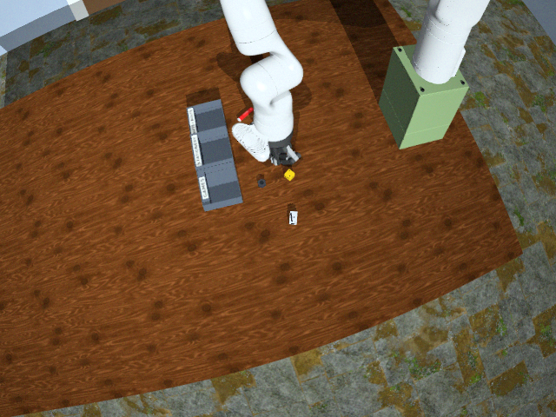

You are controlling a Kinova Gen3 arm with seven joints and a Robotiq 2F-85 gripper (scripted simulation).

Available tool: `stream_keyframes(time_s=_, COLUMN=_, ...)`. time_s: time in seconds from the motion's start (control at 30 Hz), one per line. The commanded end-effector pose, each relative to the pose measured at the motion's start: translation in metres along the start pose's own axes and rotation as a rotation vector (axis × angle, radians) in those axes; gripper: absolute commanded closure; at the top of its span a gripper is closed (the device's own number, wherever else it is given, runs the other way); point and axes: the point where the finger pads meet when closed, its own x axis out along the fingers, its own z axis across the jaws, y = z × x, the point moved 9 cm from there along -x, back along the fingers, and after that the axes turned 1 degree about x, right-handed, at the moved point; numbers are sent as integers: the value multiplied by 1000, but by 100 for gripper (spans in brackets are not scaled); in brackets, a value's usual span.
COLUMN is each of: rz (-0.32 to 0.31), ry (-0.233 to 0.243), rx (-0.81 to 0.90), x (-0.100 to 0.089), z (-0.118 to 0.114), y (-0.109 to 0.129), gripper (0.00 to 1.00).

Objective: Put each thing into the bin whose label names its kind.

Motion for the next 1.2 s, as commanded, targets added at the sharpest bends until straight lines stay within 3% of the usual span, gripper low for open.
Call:
stream_keyframes(time_s=0.0, rz=1, ry=-1, rx=0, x=0, z=0, y=0, gripper=89)
stream_keyframes(time_s=0.4, rz=1, ry=-1, rx=0, x=0, z=0, y=0, gripper=89)
stream_keyframes(time_s=0.8, rz=1, ry=-1, rx=0, x=-40, z=0, y=0, gripper=89)
stream_keyframes(time_s=1.17, rz=1, ry=-1, rx=0, x=-60, z=0, y=0, gripper=89)
